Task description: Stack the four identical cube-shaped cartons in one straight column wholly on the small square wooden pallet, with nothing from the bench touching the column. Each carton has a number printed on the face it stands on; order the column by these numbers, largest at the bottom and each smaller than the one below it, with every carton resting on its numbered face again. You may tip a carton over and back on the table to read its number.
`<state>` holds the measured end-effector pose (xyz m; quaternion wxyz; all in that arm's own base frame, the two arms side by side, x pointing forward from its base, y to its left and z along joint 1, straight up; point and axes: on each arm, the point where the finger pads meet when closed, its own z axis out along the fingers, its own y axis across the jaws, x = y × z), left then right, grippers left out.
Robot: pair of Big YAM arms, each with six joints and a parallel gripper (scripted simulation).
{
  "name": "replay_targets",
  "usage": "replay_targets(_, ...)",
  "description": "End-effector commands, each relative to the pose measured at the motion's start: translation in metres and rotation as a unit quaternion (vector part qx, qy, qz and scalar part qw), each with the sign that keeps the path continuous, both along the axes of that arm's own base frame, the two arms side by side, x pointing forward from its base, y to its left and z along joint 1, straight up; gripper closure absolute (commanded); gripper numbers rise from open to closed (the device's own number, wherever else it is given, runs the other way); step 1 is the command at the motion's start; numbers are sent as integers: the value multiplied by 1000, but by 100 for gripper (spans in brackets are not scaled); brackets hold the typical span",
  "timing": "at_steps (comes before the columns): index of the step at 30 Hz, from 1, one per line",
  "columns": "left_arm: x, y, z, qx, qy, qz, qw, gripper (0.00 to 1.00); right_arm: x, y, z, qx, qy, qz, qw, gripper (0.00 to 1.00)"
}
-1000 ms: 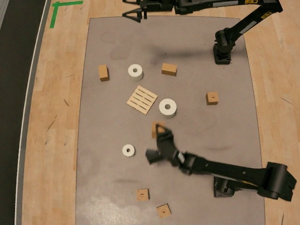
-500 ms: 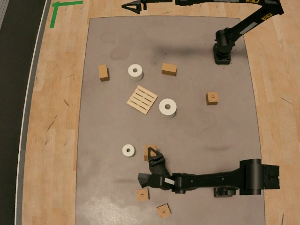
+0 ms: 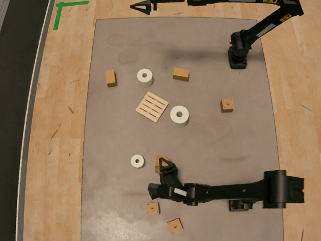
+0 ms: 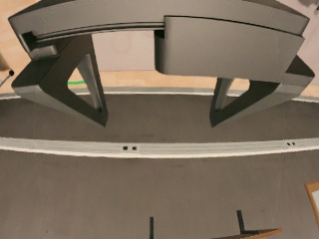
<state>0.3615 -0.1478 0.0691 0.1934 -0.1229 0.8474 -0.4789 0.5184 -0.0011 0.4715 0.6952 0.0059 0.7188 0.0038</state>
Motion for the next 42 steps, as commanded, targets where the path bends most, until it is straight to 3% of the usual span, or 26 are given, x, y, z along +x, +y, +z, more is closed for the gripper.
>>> replay_targets(1, 15, -13, 31, 92, -64, -58, 992, 50, 0, 1, 27, -7, -22, 1, 1000, 0)
replay_targets(6, 14, -15, 33, 216, -68, -70, 971, 50, 0, 1, 27, -7, -22, 1, 1000, 0)
replay_targets(8, 14, -15, 33, 216, -68, -70, 971, 50, 0, 1, 27, -7, -22, 1, 1000, 0)
replay_targets(14, 13, -15, 21, 367, -60, -80, 925, 50, 0, 1, 27, -7, -22, 1, 1000, 0)
replay_targets(21, 15, -13, 21, 474, -66, -77, 875, 50, 0, 1, 27, -7, -22, 1, 1000, 0)
replay_targets(23, 16, -12, 22, 490, -67, -75, 866, 50, 0, 1, 27, -7, -22, 1, 1000, 0)
replay_targets(29, 25, -7, 27, 494, -78, -58, 864, 50, 0, 1, 27, -7, -22, 1, 1000, 0)
replay_targets(37, 26, 56, -20, 509, -72, -82, 854, 50, 0, 1, 27, -7, -22, 1, 1000, 0)
replay_targets(42, 39, 74, -23, 504, -75, -72, 858, 50, 0, 1, 27, -7, -22, 1, 1000, 0)
